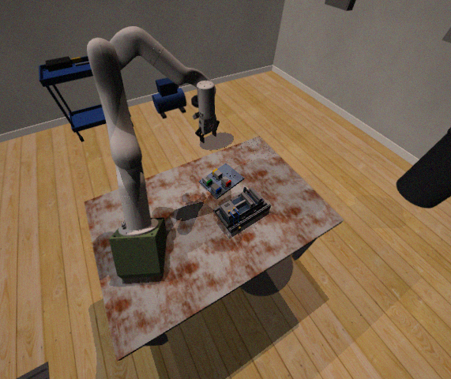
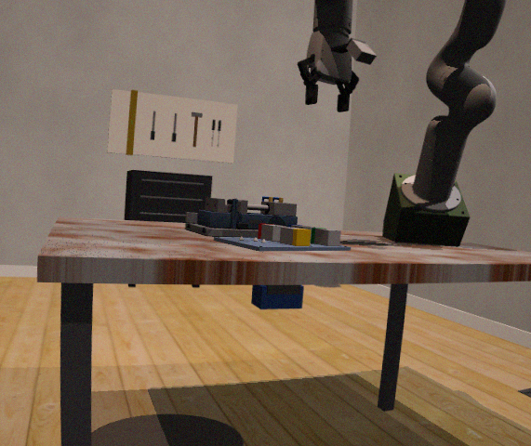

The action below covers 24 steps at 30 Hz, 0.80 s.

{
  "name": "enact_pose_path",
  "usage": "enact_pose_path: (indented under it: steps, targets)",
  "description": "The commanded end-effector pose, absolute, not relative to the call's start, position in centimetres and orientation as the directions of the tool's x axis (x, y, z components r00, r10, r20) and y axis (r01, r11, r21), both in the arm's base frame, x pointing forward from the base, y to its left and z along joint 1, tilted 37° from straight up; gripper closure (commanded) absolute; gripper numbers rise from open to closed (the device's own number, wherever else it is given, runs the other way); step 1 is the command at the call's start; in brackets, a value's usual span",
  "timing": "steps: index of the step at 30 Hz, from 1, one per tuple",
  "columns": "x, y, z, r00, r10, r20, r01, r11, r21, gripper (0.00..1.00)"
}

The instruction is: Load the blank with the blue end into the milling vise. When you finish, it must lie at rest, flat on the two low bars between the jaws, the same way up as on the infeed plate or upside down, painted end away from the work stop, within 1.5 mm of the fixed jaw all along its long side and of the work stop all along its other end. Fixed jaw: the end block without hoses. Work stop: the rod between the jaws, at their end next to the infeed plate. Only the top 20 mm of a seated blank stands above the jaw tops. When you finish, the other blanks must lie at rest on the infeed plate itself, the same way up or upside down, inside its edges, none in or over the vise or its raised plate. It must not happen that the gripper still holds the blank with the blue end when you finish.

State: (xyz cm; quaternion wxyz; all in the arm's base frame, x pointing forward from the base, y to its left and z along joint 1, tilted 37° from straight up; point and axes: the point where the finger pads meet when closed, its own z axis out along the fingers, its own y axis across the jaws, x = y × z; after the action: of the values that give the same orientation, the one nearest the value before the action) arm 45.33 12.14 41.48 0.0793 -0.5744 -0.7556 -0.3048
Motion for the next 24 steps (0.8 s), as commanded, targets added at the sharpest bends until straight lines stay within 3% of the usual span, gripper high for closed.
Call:
enact_pose_path:
  steps: [1, 24]
  targets:
    - [45.34, 12.65, 41.86, -0.326, 0.821, 0.468, 0.917, 0.154, 0.369, 0.00]
    - [45.46, 11.73, 41.26, -0.326, 0.821, 0.468, 0.917, 0.154, 0.369, 0.00]
